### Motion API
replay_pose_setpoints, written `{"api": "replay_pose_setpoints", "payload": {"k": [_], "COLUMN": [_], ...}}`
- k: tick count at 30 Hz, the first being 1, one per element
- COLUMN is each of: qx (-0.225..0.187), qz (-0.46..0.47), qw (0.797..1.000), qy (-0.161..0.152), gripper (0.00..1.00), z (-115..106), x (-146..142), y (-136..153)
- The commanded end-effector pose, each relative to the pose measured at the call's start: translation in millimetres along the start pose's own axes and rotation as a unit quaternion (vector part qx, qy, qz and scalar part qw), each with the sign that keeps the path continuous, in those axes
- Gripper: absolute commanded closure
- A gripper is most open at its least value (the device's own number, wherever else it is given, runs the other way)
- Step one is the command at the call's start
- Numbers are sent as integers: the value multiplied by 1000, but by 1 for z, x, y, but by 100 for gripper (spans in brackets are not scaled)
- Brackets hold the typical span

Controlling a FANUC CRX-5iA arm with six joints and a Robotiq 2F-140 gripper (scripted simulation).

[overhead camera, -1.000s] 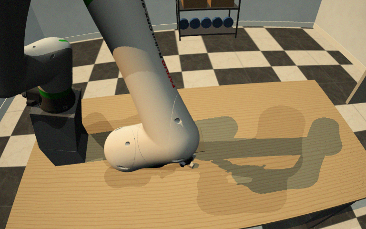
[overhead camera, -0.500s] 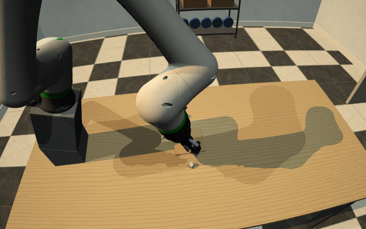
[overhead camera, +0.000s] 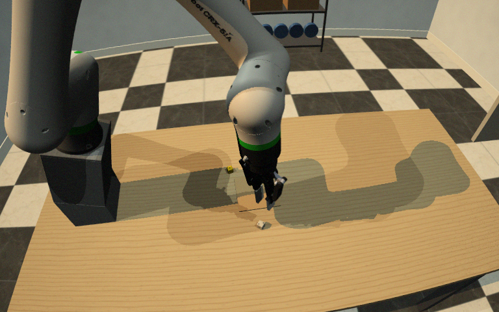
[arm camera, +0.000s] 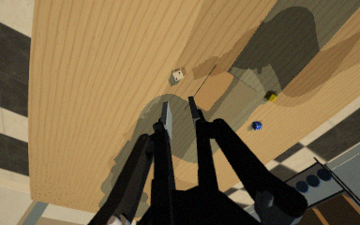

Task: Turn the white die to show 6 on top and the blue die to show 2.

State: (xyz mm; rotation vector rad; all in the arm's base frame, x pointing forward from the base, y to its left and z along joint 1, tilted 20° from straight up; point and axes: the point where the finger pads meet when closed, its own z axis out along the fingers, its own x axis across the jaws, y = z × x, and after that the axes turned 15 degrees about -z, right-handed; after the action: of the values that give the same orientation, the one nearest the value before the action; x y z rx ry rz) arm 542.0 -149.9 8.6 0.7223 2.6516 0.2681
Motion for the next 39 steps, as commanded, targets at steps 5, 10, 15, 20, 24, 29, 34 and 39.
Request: {"api": "replay_pose_setpoints", "payload": {"k": [5, 10, 15, 20, 24, 29, 34, 39], "qx": [48, 48, 47, 46, 45, 45, 45, 45], "qz": [8, 8, 1, -49, -87, -87, -87, -87], "qw": [999, 999, 999, 998, 995, 995, 995, 995], "qy": [11, 11, 11, 15, 18, 18, 18, 18], "gripper": [0, 0, 0, 0, 0, 79, 79, 79], "z": [0, 0, 3, 26, 43, 43, 43, 43], "x": [3, 3, 4, 6, 9, 9, 9, 9], "y": [1, 1, 0, -4, -8, -8, -8, -8]}}
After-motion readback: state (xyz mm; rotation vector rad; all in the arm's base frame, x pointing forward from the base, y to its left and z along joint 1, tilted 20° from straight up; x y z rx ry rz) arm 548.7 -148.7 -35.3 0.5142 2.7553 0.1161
